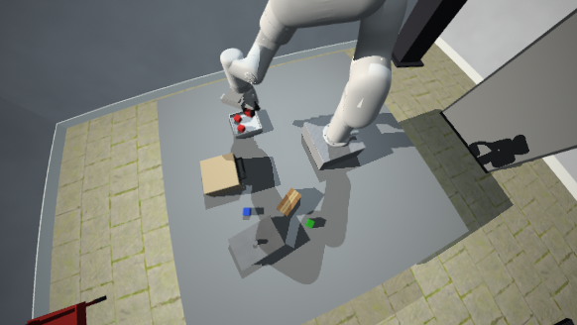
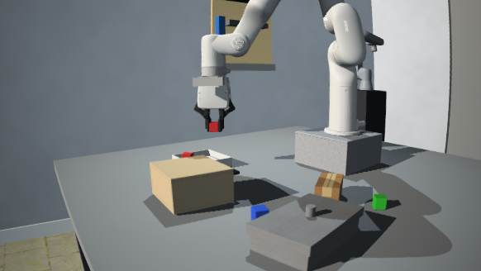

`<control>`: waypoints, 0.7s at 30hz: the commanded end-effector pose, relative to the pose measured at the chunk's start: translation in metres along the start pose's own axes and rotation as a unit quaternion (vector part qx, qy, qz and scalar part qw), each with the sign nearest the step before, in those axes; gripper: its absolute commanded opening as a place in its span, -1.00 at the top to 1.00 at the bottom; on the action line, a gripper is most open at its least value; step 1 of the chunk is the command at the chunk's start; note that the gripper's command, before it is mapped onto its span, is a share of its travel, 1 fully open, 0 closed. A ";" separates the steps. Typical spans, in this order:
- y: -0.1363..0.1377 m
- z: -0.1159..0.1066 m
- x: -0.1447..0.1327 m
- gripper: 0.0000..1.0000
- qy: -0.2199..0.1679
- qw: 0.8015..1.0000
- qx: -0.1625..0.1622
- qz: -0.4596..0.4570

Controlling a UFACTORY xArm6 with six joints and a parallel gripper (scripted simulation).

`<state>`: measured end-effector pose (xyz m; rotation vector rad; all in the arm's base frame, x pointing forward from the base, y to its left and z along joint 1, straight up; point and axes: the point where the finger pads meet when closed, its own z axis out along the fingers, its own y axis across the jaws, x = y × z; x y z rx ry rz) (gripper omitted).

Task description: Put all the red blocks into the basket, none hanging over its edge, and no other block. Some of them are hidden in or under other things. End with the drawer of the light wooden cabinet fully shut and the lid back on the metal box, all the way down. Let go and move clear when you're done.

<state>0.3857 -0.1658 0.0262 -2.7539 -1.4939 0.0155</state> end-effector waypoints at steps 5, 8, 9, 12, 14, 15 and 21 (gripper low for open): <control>0.002 0.017 0.000 1.00 0.000 1.000 -0.002 0.000; 0.002 0.020 0.000 1.00 0.000 1.000 -0.002 0.000; 0.002 0.022 0.000 1.00 0.000 1.000 -0.002 0.000; 0.002 0.030 0.000 1.00 0.000 1.000 -0.002 0.000; 0.002 0.035 0.000 1.00 0.000 1.000 -0.002 0.000; 0.002 0.037 0.000 1.00 0.000 1.000 -0.002 0.000; 0.002 0.051 0.000 1.00 0.000 1.000 -0.002 0.000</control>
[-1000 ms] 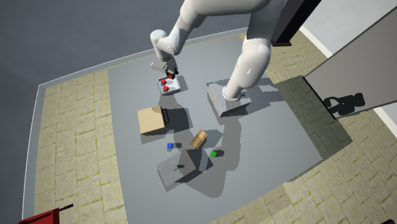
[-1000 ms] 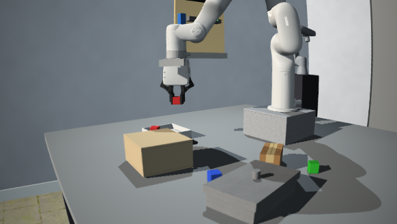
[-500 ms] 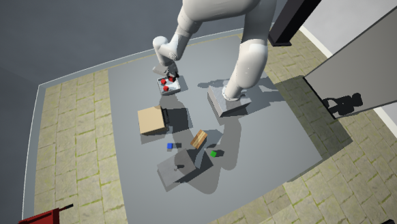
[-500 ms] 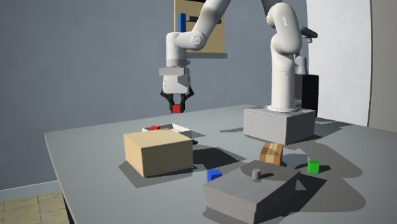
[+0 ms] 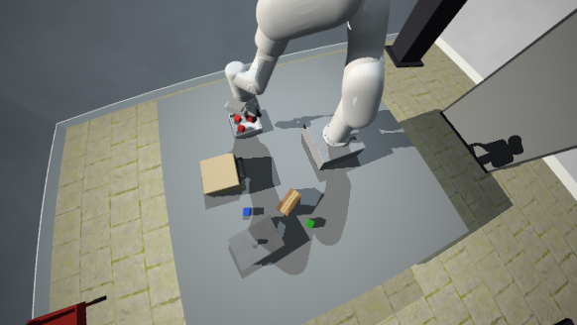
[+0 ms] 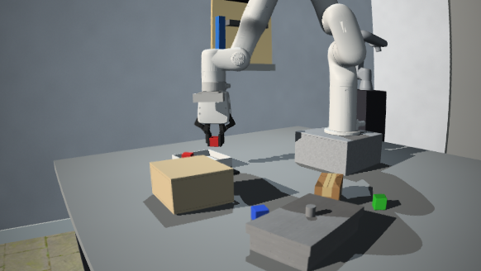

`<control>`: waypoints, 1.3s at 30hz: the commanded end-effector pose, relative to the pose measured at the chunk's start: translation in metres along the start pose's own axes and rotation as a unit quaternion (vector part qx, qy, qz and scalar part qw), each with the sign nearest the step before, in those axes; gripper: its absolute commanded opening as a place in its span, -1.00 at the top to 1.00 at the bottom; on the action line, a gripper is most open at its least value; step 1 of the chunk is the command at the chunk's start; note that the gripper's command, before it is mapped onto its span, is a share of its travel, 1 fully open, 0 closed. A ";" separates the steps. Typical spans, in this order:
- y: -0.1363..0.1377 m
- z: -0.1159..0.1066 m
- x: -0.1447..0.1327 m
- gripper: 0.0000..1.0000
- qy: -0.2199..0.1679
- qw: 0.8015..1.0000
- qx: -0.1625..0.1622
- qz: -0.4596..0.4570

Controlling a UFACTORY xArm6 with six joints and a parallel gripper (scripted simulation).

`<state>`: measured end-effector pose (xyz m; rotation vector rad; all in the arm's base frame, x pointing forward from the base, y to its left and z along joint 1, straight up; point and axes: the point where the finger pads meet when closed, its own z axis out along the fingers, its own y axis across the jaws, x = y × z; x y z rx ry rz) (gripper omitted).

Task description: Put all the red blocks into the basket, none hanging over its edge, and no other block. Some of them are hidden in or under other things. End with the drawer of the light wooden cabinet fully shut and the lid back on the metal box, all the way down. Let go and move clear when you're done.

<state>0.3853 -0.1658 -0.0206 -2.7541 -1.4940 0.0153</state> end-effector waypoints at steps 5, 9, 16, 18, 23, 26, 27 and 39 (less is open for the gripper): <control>0.002 0.011 0.000 1.00 0.000 1.000 -0.002 0.000; 0.002 0.019 0.000 1.00 0.000 1.000 -0.002 0.000; 0.002 0.031 0.000 1.00 0.000 1.000 -0.002 0.000; 0.002 0.034 0.000 1.00 0.000 1.000 -0.002 0.000; 0.002 0.039 0.000 1.00 0.000 1.000 -0.002 0.000; 0.002 0.042 0.000 1.00 0.000 1.000 -0.002 0.000; 0.002 0.043 0.000 1.00 0.000 1.000 -0.002 0.000; 0.002 0.051 0.000 1.00 0.000 1.000 -0.002 0.000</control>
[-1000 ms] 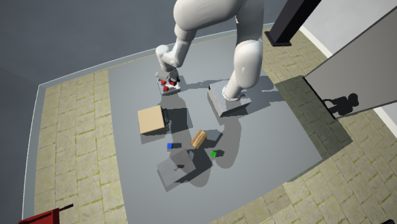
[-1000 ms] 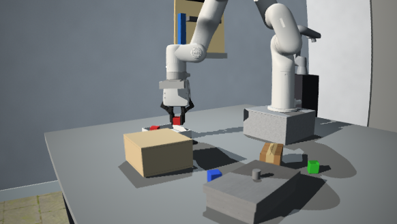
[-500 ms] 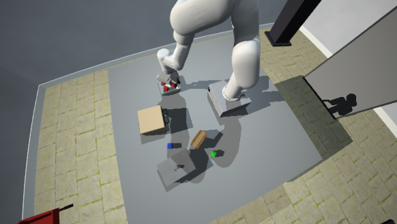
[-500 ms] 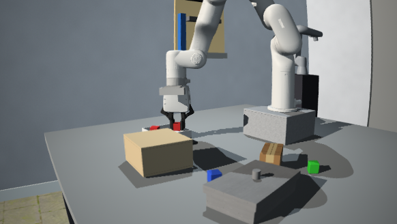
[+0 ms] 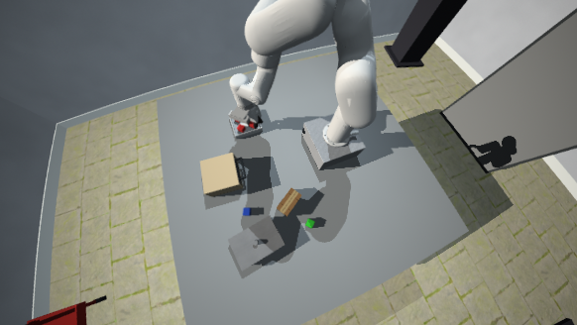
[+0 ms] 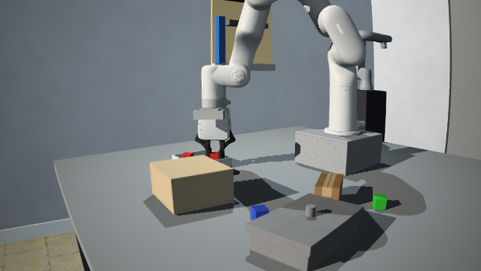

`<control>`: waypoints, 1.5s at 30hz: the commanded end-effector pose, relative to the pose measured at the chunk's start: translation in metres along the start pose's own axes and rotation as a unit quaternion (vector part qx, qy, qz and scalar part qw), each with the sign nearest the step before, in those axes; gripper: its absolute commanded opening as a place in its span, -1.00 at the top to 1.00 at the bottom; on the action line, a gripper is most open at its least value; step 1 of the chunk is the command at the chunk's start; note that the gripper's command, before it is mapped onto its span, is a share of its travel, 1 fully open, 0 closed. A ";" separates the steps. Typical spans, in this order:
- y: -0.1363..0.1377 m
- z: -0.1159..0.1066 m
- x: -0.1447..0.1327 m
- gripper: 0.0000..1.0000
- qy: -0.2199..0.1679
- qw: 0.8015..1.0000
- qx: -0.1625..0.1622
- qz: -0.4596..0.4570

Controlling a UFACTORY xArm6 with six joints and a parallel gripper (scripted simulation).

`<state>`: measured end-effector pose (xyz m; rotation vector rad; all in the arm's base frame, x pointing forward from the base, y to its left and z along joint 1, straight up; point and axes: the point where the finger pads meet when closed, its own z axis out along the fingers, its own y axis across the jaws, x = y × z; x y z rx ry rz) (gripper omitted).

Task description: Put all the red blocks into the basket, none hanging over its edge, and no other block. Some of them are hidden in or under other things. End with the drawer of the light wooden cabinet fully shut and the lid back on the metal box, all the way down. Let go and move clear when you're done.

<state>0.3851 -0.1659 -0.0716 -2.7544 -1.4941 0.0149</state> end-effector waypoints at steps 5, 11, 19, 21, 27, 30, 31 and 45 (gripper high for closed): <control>0.002 0.002 0.000 1.00 0.000 1.000 -0.002 0.000; 0.002 0.002 0.000 1.00 0.000 1.000 -0.002 0.000; 0.002 0.003 0.000 1.00 0.000 1.000 -0.002 0.000; 0.002 0.003 0.000 1.00 0.000 1.000 -0.002 0.000; 0.002 0.003 0.000 1.00 0.000 1.000 -0.002 0.000; 0.002 0.003 0.000 0.00 0.000 1.000 -0.002 0.000; 0.002 0.003 0.000 0.00 0.000 1.000 -0.002 0.000; 0.002 0.003 0.000 0.00 0.000 1.000 -0.002 0.000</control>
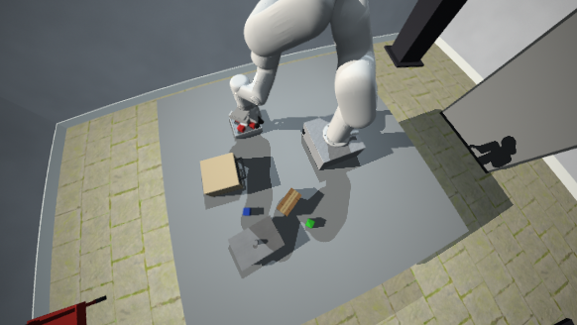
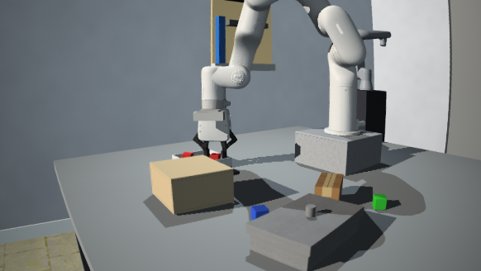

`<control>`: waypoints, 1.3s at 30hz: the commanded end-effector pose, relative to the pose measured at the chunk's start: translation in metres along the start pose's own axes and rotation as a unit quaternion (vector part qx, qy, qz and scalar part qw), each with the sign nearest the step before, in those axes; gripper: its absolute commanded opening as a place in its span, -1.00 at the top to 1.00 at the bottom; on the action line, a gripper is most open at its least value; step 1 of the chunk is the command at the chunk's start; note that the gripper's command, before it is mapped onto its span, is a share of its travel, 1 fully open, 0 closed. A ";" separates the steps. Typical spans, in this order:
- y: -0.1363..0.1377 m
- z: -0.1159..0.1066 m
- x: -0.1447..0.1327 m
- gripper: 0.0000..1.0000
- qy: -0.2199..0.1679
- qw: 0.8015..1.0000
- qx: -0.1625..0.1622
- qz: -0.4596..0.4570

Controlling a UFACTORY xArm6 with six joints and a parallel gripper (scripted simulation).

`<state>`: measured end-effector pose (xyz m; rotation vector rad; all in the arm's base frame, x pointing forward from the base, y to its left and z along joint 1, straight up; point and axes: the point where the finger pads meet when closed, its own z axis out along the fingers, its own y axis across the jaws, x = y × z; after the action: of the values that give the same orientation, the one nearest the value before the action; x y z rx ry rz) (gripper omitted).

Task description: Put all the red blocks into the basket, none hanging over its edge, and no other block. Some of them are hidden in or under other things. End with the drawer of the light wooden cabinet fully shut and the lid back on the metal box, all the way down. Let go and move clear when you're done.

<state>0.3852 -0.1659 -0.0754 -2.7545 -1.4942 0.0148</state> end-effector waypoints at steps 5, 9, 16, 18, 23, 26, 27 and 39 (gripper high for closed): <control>0.002 -0.001 0.000 0.00 0.000 1.000 -0.002 0.000; 0.002 -0.001 0.000 0.00 0.000 1.000 -0.002 0.000; 0.002 -0.001 0.000 0.00 0.000 1.000 -0.002 0.000; 0.002 -0.001 0.000 0.00 0.000 1.000 -0.002 0.000; 0.002 -0.002 0.000 0.00 0.000 1.000 -0.002 0.000; 0.002 -0.004 0.000 0.00 0.000 1.000 -0.002 0.000; 0.002 -0.005 0.000 0.00 0.000 1.000 -0.002 0.000; 0.001 -0.028 0.000 0.00 0.000 1.000 -0.002 0.000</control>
<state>0.3864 -0.1663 -0.0520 -2.7564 -1.4952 0.0122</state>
